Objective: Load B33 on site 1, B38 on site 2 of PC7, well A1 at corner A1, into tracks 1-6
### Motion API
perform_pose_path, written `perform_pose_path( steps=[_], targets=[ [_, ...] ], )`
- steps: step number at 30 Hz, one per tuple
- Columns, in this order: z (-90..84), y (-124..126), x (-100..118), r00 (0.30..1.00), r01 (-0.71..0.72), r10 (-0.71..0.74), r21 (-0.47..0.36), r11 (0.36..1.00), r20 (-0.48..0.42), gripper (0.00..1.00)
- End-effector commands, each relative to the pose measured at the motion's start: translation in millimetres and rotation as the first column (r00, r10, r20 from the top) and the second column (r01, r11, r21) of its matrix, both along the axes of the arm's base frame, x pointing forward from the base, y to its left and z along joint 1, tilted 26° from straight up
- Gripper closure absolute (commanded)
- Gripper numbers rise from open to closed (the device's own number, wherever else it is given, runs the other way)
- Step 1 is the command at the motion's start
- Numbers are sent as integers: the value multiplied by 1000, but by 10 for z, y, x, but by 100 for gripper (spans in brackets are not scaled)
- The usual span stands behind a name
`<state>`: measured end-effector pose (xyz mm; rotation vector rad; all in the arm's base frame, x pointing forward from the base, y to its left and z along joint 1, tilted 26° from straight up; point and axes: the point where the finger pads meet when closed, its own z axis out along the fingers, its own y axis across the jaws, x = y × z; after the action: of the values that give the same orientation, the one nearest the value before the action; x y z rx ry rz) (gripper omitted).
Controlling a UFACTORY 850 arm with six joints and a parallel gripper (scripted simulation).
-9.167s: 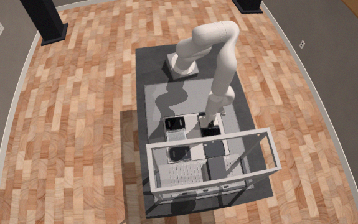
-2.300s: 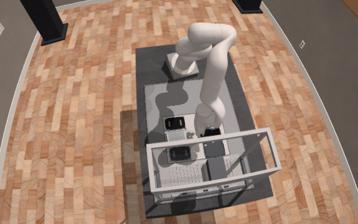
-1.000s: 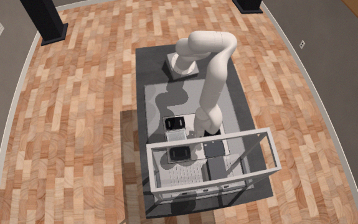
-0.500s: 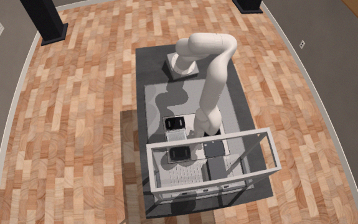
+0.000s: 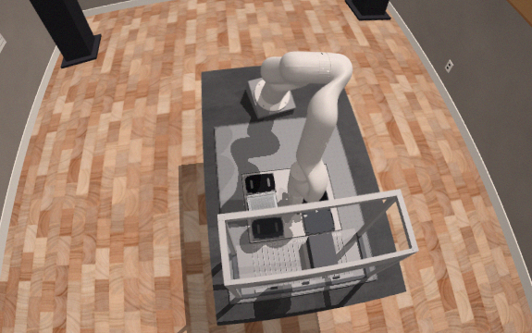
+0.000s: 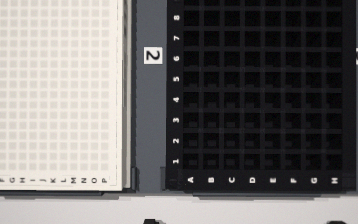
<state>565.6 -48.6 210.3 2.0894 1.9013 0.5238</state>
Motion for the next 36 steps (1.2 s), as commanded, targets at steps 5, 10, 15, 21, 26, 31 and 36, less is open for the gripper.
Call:
perform_pose_path(
  steps=[5, 10, 15, 21, 26, 31, 36],
  targets=[
    [3, -1, 7, 1000, -1, 1, 1, 1000, 4, 0],
    [4, 4, 7, 1000, -1, 1, 1, 1000, 4, 0],
    [4, 28, 8, 1000, -1, 1, 1, 1000, 4, 0],
    [6, 49, 10, 1000, -1, 1, 1, 1000, 4, 0],
    [8, 74, 12, 1000, -1, 1, 1, 1000, 4, 0],
    [10, 98, 14, 1000, -1, 1, 1, 1000, 4, 0],
    [12, 113, 15, 1000, -1, 1, 1, 1000, 4, 0]
  ],
)
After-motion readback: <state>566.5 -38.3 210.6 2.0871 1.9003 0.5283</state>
